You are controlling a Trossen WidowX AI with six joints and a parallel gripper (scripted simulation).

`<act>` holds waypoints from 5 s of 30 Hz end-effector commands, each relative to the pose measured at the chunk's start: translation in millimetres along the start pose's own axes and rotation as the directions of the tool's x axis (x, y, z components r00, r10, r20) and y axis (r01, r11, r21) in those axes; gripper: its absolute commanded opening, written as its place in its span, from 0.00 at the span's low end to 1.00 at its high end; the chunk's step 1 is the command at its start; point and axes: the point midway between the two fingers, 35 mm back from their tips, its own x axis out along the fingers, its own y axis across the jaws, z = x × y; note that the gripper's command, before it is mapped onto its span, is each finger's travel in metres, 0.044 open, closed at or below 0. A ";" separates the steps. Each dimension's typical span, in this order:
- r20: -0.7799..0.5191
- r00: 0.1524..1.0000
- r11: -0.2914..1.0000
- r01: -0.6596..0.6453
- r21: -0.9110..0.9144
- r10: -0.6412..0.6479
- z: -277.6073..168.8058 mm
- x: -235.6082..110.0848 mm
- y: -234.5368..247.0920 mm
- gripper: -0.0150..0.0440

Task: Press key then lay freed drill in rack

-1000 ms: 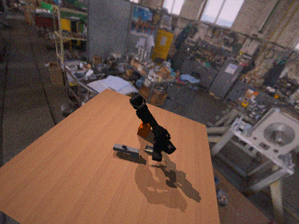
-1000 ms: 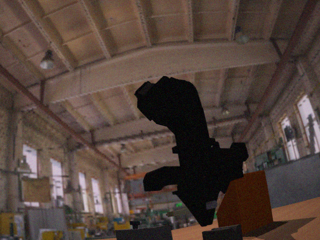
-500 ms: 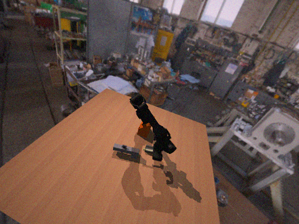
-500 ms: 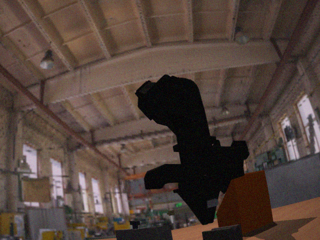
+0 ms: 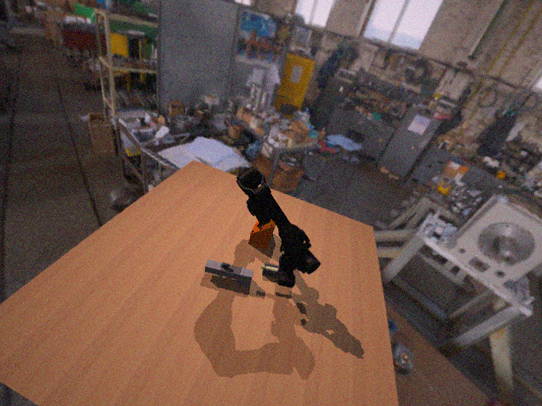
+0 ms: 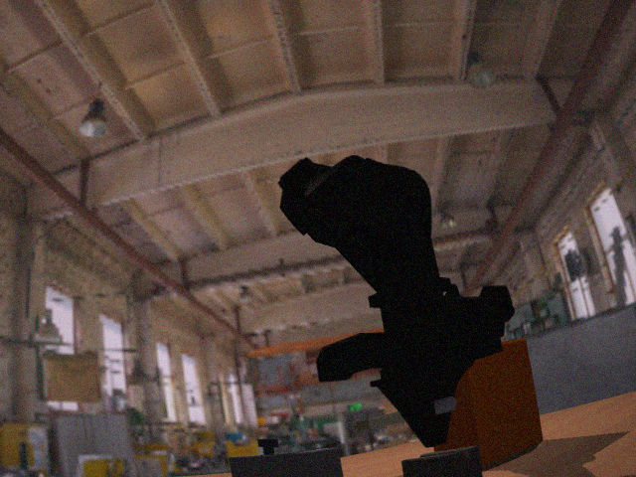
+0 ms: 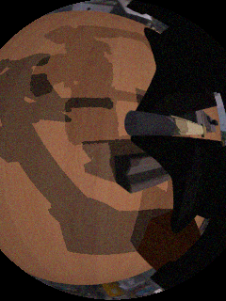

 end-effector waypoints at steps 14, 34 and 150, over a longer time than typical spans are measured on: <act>0.006 1.000 1.000 0.002 0.003 -0.002 7.0 1.0 26.7 0.25; 0.006 1.000 1.000 0.002 0.002 -0.002 13.3 7.5 45.8 0.25; 0.399 0.857 0.327 -0.294 0.898 -0.325 -294.4 -54.7 -85.8 1.00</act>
